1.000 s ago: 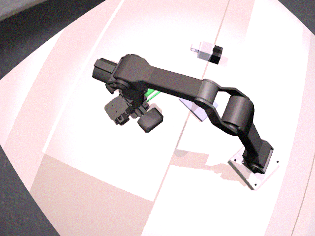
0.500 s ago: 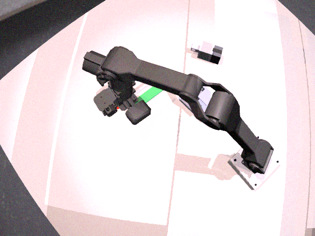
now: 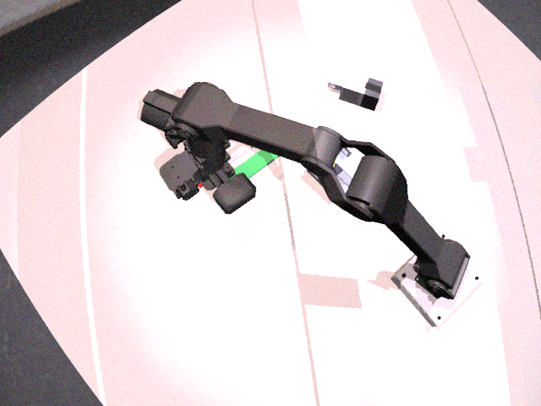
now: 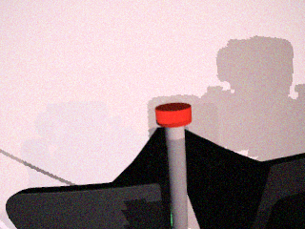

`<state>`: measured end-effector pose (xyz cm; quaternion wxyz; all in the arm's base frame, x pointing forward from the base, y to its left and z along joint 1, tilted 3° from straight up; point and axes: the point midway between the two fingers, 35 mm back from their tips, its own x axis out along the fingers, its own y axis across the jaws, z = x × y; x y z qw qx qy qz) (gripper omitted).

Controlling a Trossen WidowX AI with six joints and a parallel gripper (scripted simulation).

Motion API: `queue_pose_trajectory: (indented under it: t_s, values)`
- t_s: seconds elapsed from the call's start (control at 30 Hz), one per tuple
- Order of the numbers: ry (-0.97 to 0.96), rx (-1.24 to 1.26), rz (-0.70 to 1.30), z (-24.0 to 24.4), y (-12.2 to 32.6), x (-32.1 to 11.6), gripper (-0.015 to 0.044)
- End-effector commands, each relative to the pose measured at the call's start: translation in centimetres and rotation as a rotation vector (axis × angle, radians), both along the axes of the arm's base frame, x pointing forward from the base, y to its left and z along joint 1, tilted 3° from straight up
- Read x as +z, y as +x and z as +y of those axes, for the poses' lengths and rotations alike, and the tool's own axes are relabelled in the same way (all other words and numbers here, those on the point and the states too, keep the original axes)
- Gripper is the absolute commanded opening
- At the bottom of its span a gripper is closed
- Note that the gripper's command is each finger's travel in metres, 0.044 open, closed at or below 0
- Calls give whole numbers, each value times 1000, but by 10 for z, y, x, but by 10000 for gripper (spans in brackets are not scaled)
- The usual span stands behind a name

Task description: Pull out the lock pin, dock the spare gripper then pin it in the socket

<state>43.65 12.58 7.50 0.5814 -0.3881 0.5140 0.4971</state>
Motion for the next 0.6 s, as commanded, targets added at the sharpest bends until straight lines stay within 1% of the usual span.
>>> queue_pose_trajectory:
  t_s: [0.0, 0.57]
  values:
    - [0, -5, -1, 0, 0, -5, 0]
    - [0, -4, 0, 2, 1, -31, 0]
